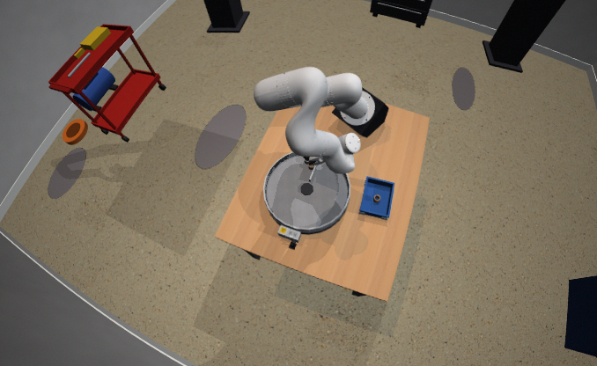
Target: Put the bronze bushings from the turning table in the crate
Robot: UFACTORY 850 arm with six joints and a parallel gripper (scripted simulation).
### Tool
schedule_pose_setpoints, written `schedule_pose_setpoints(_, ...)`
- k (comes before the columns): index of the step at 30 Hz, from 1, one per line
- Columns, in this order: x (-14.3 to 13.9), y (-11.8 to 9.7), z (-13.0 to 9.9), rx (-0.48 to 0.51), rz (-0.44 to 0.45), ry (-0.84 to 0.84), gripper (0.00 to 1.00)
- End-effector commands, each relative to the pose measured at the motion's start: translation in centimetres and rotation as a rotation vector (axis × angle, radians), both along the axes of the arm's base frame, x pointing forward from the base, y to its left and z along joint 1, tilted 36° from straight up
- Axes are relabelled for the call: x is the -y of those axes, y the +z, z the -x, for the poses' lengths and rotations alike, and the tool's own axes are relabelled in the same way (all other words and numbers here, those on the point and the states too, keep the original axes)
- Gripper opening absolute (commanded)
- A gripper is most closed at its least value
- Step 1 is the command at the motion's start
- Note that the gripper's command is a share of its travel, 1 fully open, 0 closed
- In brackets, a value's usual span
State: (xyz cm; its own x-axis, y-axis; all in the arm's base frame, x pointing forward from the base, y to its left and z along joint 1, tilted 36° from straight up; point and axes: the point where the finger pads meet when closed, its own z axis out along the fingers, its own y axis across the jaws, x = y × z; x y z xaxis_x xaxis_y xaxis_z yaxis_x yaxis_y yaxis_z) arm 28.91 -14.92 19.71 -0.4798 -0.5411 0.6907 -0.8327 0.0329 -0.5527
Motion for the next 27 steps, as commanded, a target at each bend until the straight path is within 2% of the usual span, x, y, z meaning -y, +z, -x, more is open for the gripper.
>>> schedule_pose_setpoints(1, 0.52, 0.11, 0.09, -0.016, 0.015, 0.018, 0.1)
schedule_pose_setpoints(27, 0.82, 0.18, 0.18, -0.027, 0.025, 0.028, 0.1)
